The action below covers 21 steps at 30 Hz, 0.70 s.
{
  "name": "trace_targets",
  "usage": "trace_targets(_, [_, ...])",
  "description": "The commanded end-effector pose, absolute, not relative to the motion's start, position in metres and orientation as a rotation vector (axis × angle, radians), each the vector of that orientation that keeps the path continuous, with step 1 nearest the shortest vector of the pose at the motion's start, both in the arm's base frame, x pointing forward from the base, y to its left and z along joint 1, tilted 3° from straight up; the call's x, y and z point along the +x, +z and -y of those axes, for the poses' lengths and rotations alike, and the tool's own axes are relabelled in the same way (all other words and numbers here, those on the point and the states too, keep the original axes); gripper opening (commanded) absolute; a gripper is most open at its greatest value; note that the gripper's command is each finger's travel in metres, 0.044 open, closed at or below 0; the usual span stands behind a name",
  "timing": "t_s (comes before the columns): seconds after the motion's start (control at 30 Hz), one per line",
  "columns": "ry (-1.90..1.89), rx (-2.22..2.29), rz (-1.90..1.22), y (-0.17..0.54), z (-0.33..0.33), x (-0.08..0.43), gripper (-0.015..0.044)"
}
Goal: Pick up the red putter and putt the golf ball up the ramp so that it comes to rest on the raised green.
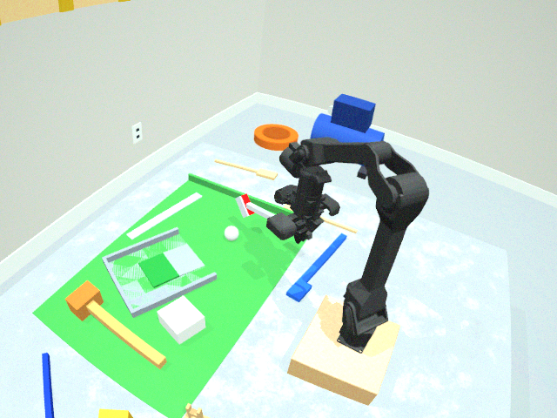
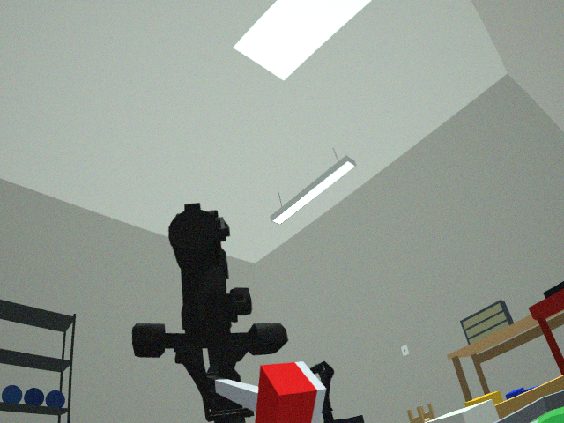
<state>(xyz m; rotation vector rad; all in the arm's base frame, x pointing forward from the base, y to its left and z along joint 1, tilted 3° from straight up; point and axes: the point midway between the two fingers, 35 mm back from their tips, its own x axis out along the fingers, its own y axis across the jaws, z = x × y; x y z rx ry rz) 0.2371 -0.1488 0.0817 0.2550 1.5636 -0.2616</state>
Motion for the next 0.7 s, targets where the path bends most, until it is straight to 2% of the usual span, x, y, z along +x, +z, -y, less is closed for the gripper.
trace_targets(0.0, [-0.267, 0.258, -1.571, 0.063, 0.149, 0.235, 0.0])
trace_targets(0.67, [-0.267, 0.258, -1.571, 0.038, 0.149, 0.234, 0.0])
